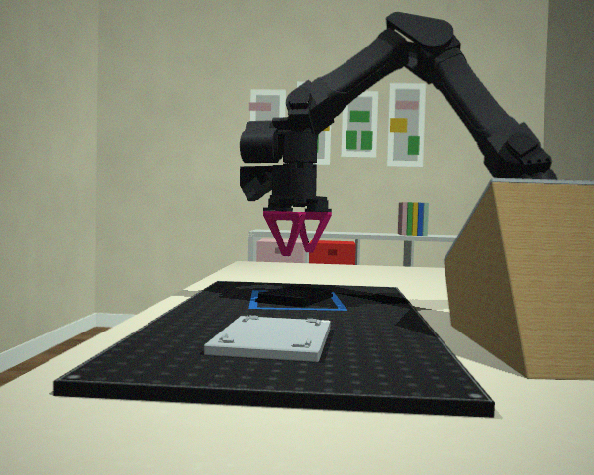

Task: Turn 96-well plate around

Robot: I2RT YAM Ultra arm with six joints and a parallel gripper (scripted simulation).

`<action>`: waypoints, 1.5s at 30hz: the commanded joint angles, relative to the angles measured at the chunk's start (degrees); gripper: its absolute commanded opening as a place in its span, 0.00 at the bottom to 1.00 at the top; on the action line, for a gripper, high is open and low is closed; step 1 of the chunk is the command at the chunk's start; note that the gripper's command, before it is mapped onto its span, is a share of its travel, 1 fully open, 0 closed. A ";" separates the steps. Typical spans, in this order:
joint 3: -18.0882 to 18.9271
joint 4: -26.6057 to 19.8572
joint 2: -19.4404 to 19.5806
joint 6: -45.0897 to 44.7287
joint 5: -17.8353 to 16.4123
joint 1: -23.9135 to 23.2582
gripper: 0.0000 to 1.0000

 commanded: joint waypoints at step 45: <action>0.37 0.03 -0.64 31.75 0.00 0.66 1.00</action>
